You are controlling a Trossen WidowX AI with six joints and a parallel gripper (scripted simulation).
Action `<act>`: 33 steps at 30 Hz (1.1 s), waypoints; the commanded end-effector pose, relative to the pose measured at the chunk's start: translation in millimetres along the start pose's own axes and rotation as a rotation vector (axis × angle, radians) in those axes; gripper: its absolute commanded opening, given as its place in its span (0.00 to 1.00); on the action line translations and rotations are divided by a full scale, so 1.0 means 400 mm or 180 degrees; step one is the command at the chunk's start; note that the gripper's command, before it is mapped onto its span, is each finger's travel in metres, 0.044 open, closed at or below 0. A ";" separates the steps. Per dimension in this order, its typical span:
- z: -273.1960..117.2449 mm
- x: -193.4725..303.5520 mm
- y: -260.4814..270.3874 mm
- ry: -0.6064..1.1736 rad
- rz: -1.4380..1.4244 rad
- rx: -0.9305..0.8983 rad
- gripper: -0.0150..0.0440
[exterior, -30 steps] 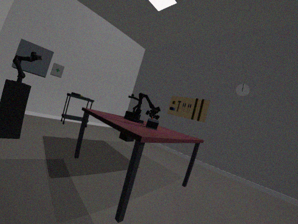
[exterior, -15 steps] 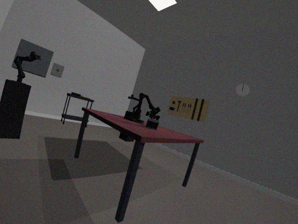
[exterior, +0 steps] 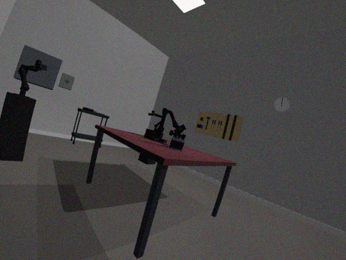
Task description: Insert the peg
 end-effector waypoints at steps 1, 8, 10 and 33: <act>0.005 0.004 -0.002 -0.0015 0.0055 -0.0008 0.25; 0.017 0.009 -0.003 -0.0068 0.0158 -0.0024 0.25; 0.019 0.010 -0.003 -0.0077 0.0173 -0.0026 0.25; 0.067 0.011 -0.004 -0.0092 0.0202 -0.0019 0.25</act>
Point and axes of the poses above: the point midway between the two fingers, 35 mm back from their tips, its own z axis out along the fingers, its own y axis across the jaws, x = y × z, the point moved 7 cm from there along -z, back along the fingers, and after that the axes turned 5 degrees about z, right-handed, at the moved point
